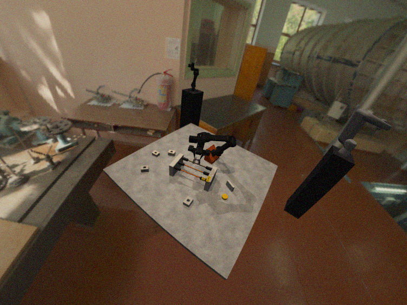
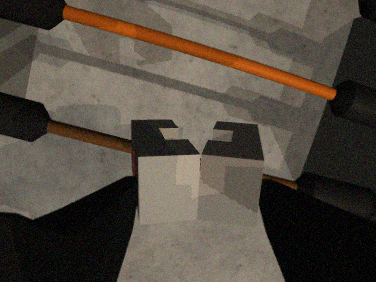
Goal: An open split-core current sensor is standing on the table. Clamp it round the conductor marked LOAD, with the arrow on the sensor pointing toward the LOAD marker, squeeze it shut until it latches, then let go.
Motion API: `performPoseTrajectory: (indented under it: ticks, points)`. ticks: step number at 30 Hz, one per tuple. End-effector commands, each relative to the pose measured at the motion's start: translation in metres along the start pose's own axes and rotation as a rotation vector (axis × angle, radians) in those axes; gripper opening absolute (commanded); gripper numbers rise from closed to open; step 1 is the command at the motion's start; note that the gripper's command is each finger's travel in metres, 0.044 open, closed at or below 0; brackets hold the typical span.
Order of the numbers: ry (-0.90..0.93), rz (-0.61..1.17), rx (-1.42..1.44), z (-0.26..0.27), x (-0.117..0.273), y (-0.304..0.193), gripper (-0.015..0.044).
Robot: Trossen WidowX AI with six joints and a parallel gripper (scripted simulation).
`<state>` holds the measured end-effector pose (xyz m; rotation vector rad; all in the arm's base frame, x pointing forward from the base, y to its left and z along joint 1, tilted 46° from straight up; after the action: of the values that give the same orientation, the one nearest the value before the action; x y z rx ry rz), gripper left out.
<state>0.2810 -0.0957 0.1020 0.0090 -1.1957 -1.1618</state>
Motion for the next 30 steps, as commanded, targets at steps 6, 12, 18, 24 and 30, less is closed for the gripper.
performPoseTrajectory:
  ticks: [6, 12, 18, 24, 30]
  points:
    - [-0.015, -0.029, -0.286, -0.009, -0.001, 0.015, 0.0000]
    - [-0.016, -0.046, -0.466, -0.014, -0.002, 0.024, 0.0000]
    - [-0.013, -0.065, -0.645, -0.018, -0.003, 0.034, 0.0000]
    - [-0.006, -0.083, -0.824, -0.022, -0.004, 0.043, 0.0000]
    - [0.006, -0.101, -1.003, -0.025, -0.005, 0.053, 0.0000]
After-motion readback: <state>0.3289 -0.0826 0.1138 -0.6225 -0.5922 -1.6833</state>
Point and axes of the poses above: the point midway between the two fingers, 35 mm back from their tips, its own x axis back along the fingers, its own z axis across the jaws, y = z × x, the point moved 1 cm from there along x, back along the fingers, and after that the axes turned 15 degrees about x, right-handed, at the moved point
